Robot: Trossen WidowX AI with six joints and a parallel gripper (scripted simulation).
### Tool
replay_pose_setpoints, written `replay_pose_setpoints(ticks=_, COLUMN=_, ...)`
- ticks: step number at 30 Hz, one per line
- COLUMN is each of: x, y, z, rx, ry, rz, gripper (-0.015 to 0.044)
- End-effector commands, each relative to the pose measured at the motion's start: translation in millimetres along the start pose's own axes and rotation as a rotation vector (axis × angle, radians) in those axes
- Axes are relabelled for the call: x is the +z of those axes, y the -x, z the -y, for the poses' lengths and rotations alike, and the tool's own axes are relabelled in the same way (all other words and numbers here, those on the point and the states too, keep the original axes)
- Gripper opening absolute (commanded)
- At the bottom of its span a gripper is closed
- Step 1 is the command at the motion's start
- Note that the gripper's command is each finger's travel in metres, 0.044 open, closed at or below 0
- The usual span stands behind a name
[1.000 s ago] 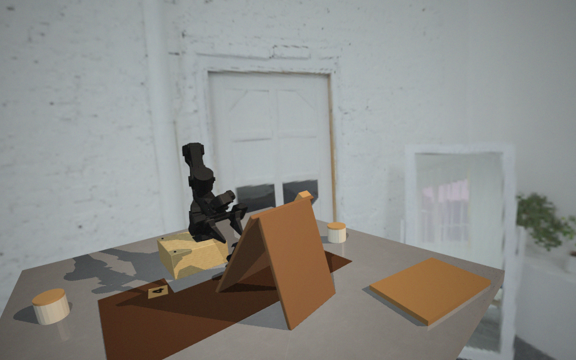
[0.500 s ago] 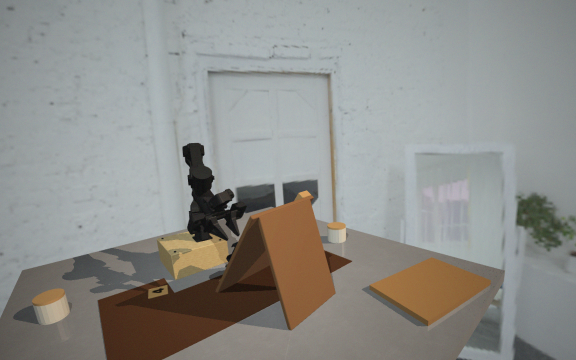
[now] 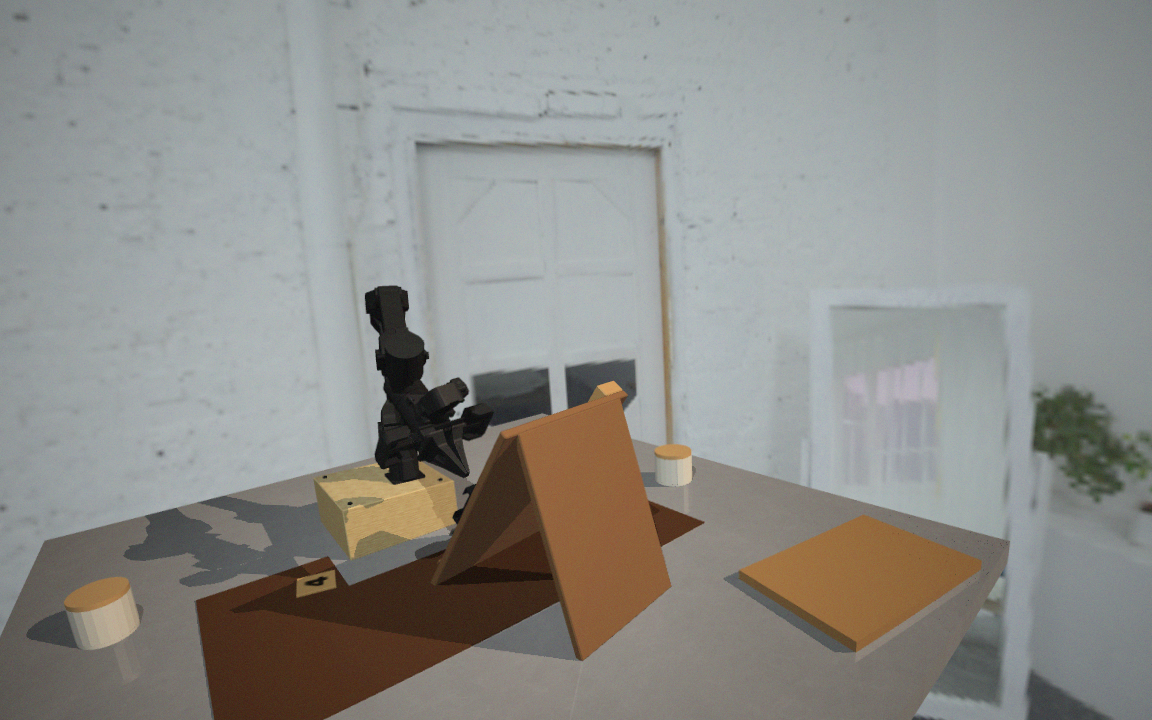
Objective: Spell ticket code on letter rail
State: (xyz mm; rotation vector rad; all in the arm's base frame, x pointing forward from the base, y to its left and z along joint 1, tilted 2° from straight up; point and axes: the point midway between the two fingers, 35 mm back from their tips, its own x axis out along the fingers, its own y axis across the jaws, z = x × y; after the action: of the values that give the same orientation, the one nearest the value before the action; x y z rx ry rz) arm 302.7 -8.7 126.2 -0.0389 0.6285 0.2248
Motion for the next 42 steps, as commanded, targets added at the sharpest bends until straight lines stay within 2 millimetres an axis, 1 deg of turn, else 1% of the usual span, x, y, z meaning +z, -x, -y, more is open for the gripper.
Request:
replay_pose_setpoints(ticks=1, x=4, y=-3, z=4, rx=-0.006, ry=-0.005, rz=-0.057, gripper=0.0000)
replay_pose_setpoints(ticks=9, x=17, y=-15, z=24, rx=-0.017, ry=-0.014, rz=-0.399, gripper=0.0000)
replay_pose_setpoints(ticks=14, x=22, y=-17, z=33, rx=-0.010, ry=0.000, rz=-0.618, gripper=0.0000)
replay_pose_setpoints(ticks=16, x=23, y=-17, z=35, rx=-0.005, ry=0.006, rz=-0.677, gripper=0.0000)
replay_pose_setpoints(ticks=24, x=23, y=-17, z=35, rx=-0.005, ry=0.006, rz=-0.684, gripper=0.0000)
replay_pose_setpoints(ticks=42, x=23, y=-27, z=35, rx=-0.005, ry=0.006, rz=-0.684, gripper=0.0000)
